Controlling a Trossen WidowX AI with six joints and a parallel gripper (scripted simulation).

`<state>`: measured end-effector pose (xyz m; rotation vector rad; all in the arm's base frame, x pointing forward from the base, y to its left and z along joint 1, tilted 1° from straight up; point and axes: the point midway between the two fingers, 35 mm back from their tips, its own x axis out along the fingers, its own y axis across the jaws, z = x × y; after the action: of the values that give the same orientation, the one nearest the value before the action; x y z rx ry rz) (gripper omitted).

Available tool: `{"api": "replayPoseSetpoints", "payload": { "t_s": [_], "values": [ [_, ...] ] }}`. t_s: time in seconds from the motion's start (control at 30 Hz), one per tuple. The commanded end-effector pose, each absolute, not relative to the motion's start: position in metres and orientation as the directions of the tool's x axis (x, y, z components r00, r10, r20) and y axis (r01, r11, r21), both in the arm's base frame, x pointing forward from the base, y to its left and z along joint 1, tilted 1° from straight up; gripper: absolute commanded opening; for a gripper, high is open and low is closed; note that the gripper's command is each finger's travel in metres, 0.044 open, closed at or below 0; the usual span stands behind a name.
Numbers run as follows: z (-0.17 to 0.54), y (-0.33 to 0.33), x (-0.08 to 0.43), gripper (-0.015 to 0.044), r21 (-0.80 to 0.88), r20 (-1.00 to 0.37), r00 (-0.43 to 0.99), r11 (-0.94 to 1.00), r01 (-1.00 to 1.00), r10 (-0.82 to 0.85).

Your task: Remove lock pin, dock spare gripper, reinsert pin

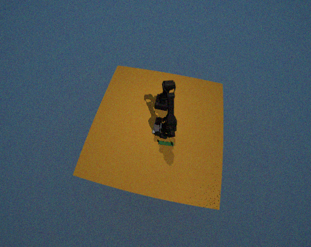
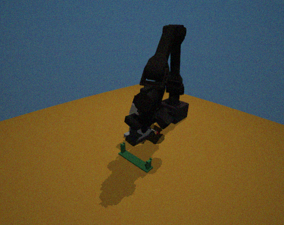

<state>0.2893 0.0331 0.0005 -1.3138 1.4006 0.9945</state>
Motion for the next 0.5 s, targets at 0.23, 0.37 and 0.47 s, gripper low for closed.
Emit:
{"api": "replayPoseSetpoints", "payload": {
  "t_s": [0.23, 0.37, 0.47],
  "values": [
    [-0.0001, 0.0281, 0.2885, 0.0000, -0.040, -0.972, 0.017, 0.092, -0.995, -0.235],
    [0.0002, 0.0293, 0.2887, 0.0105, -0.039, -0.973, 0.016, 0.096, -0.995, -0.232],
    [0.0002, 0.0293, 0.2887, 0.0184, -0.039, -0.973, 0.016, 0.096, -0.995, -0.232]
  ]
}}
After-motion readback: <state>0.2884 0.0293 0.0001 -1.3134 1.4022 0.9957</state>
